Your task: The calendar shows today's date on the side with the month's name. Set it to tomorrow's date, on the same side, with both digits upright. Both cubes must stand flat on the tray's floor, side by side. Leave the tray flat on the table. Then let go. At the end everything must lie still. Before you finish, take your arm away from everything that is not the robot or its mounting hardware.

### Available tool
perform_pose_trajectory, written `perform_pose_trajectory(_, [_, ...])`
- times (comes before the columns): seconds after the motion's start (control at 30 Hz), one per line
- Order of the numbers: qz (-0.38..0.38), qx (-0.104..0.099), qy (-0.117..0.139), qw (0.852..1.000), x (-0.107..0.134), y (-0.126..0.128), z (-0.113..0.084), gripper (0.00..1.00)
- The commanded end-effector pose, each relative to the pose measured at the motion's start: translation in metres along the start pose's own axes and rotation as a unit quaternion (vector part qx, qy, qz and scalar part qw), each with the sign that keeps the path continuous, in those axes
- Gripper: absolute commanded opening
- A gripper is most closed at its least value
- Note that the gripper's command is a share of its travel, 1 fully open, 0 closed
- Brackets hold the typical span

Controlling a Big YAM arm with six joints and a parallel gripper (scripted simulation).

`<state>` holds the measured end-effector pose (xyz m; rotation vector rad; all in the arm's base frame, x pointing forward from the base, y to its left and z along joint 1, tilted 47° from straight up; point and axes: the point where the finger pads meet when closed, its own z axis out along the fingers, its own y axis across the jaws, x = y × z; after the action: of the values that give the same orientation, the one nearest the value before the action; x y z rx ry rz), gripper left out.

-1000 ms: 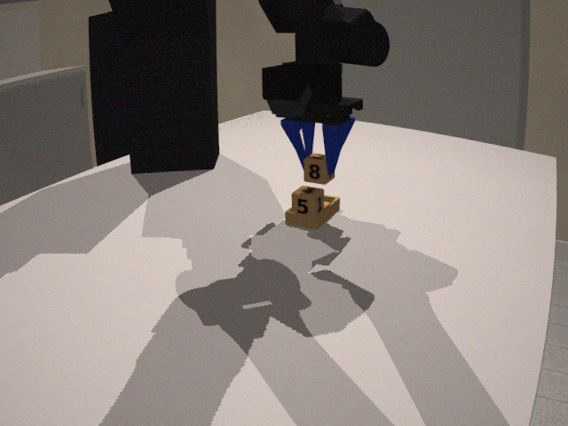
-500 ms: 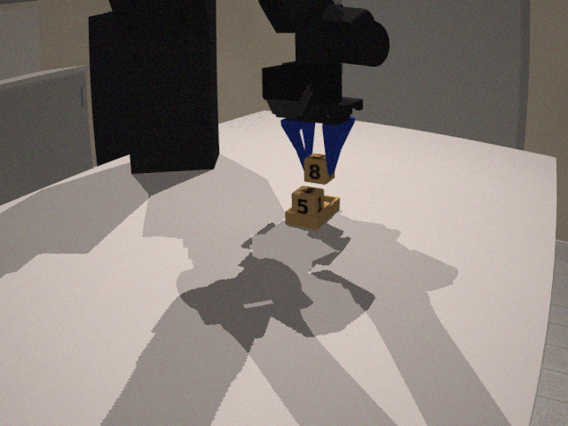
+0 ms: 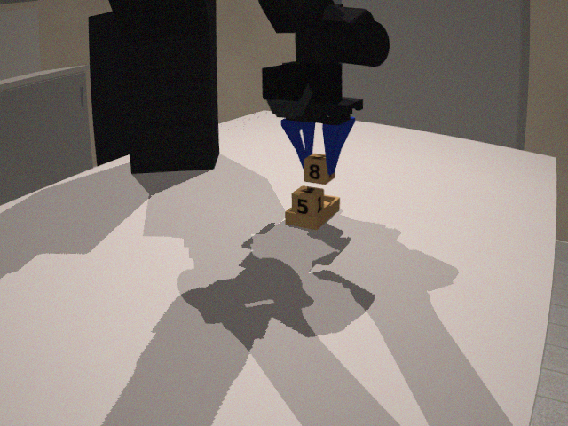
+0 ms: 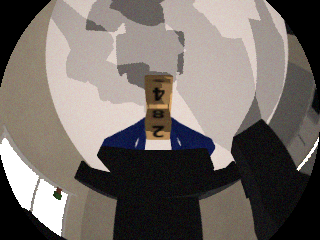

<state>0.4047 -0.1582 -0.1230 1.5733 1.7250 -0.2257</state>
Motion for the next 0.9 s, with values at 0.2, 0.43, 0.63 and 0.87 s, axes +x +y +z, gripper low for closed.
perform_pose_trajectory(0.2, [-0.014, 0.004, 0.004, 1.000, 0.0067, -0.0099, -0.0024, 0.27])
perform_pose_trajectory(0.43, [-0.014, 0.004, 0.004, 1.000, 0.0065, -0.0096, -0.0022, 0.27])
perform_pose_trajectory(0.63, [-0.011, 0.003, 0.002, 1.000, 0.0047, -0.0080, -0.0002, 0.27])
perform_pose_trajectory(0.87, [-0.003, 0.002, -0.002, 1.000, -0.0012, -0.0037, 0.0072, 0.27])
